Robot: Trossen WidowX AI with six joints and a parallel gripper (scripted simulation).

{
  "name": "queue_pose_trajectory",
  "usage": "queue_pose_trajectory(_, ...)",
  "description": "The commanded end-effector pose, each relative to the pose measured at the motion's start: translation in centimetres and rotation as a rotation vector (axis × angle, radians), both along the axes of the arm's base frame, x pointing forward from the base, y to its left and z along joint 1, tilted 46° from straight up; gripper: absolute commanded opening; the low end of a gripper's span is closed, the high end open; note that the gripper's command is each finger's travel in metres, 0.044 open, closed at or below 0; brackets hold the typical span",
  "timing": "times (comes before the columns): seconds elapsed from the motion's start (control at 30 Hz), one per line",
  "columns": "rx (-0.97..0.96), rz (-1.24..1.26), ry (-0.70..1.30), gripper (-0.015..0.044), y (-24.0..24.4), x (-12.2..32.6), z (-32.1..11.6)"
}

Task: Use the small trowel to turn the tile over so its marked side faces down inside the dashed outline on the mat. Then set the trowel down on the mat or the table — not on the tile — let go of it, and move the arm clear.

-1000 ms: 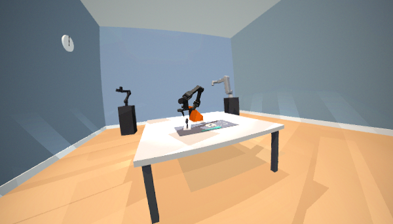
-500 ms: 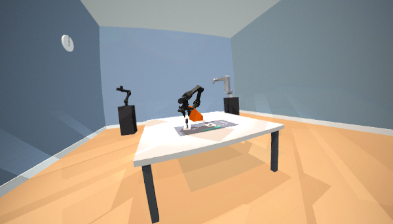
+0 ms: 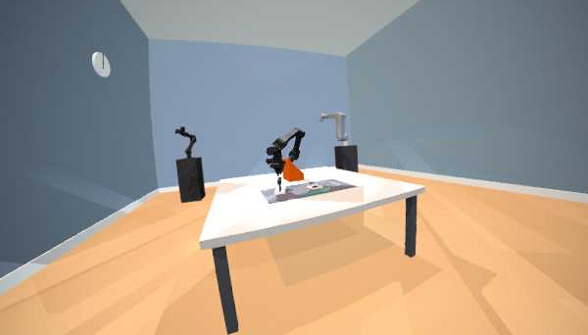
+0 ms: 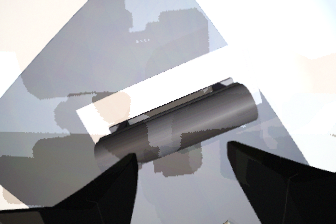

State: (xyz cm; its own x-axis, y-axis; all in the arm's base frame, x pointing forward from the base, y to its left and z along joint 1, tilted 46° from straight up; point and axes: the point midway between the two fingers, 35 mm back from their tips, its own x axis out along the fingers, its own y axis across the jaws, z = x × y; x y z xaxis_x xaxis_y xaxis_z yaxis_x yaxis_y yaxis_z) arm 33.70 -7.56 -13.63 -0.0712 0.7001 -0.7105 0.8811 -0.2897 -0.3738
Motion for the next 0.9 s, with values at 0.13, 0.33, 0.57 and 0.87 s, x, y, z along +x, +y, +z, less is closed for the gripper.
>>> queue_pose_trajectory(0.13,0.018,0.191,-0.181,0.0270,0.02,-0.04,-0.06)
queue_pose_trajectory(0.33,0.033,0.337,-0.325,0.0270,0.01,-0.01,-0.07)
queue_pose_trajectory(0.57,0.051,0.507,-0.492,0.0270,0.00,0.02,-0.09)
queue_pose_trajectory(0.87,0.073,0.725,-0.707,0.0270,0.00,0.07,-0.11)
